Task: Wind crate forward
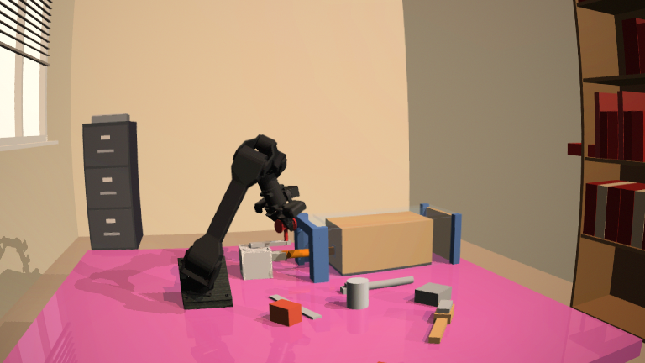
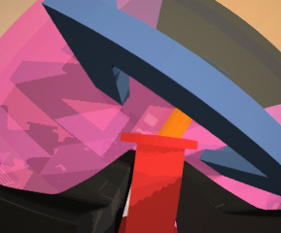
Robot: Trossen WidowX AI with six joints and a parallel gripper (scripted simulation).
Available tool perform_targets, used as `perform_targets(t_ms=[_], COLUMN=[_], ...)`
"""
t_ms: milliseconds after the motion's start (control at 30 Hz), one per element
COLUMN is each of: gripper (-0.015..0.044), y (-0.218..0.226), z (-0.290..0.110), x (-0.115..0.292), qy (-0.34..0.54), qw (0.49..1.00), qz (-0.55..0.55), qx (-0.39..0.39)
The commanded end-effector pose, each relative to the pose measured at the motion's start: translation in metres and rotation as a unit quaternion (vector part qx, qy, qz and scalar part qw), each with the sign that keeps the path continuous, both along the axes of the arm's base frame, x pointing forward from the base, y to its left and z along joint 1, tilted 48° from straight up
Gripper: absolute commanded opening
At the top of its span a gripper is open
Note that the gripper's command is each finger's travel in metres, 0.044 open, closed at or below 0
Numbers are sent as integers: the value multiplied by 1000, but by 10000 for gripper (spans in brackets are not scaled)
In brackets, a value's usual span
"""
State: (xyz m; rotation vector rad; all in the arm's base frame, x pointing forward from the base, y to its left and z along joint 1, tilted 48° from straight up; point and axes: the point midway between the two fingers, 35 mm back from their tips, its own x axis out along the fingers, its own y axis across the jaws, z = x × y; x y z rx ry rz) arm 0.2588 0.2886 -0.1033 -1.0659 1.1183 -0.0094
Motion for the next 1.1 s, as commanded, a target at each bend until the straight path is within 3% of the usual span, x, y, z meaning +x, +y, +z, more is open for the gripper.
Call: perform_targets(t_ms=[0,1067], gripper=[0,0], y=[12,39], z=[-13,-45], x=[-5,-32], qy=[5,6], qw=[1000,1000], qz=[-2,-2], qx=[16,18])
